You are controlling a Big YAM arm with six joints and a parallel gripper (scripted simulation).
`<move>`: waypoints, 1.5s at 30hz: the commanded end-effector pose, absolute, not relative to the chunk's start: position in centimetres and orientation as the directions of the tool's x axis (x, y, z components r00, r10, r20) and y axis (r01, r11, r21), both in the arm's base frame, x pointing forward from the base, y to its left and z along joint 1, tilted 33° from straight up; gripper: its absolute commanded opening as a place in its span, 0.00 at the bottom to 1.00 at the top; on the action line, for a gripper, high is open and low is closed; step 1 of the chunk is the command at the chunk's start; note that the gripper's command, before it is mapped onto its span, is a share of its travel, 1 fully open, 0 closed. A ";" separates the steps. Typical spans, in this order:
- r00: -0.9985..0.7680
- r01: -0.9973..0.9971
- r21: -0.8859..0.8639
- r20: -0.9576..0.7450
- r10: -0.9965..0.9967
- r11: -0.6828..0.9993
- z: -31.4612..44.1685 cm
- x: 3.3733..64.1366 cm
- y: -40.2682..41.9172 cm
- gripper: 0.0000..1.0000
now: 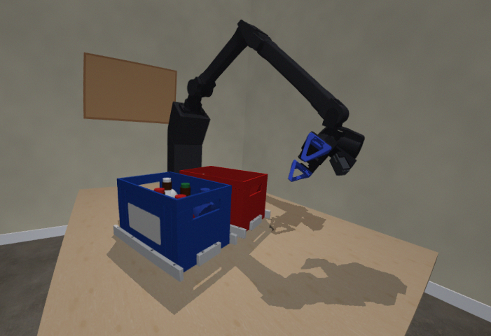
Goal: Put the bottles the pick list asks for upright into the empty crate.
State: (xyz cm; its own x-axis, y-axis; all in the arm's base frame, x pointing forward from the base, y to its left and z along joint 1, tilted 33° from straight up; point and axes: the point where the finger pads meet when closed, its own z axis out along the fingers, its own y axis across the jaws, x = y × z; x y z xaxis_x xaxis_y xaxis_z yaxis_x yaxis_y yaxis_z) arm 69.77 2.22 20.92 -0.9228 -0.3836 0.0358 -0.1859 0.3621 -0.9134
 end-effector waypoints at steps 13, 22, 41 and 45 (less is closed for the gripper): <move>-0.923 -0.174 -0.915 0.023 -0.384 0.365 21.7 69.8 2.3 1.00; -0.923 -0.186 -0.913 0.035 -0.384 0.362 20.9 69.8 2.2 0.61; -0.923 -0.186 -0.913 0.035 -0.384 0.362 20.9 69.8 2.2 0.61; -0.923 -0.186 -0.913 0.035 -0.384 0.362 20.9 69.8 2.2 0.61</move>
State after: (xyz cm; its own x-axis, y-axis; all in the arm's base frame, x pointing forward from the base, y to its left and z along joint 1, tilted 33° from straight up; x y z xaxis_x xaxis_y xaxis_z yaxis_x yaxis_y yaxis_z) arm 69.78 2.22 20.82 -0.9228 -0.3836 0.0372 -0.1872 0.3618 -0.9133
